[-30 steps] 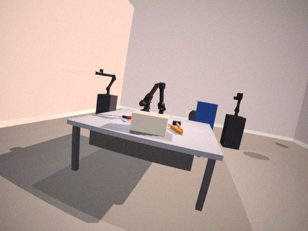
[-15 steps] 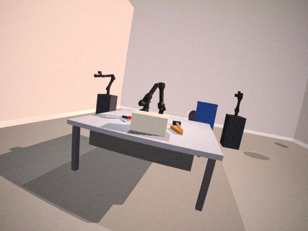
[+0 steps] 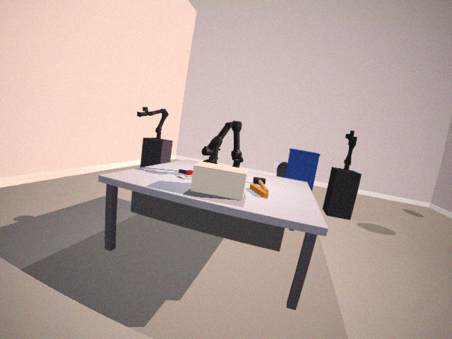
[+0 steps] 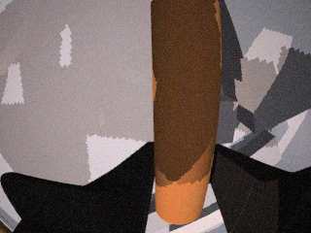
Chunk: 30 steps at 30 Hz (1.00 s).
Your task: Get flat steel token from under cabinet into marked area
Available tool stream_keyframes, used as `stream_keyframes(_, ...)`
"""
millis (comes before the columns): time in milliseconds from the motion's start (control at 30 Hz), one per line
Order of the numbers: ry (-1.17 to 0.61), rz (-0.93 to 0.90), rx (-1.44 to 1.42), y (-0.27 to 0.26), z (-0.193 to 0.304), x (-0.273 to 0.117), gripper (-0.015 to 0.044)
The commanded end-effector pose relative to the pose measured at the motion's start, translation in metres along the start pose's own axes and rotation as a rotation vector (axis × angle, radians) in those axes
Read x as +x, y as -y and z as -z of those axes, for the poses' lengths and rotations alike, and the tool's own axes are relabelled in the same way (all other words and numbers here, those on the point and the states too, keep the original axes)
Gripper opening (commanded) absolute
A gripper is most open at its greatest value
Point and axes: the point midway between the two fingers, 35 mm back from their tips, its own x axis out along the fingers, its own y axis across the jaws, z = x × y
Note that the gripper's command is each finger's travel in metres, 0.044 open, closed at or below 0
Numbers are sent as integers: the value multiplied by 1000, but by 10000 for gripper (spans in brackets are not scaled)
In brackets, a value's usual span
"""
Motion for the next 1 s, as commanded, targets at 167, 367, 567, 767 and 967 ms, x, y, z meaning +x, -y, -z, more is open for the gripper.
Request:
stream_keyframes(167, 2, 10, 13, 5, -1, 0, 0)
stream_keyframes(367, 2, 11, 13, 9, -2, 0, 0)
stream_keyframes(567, 2, 11, 6, 10, -3, 0, 0)
stream_keyframes(767, 2, 11, -36, 10, -3, 0, 0)
stream_keyframes(967, 1, 11, -84, 10, -3, 0, 0)
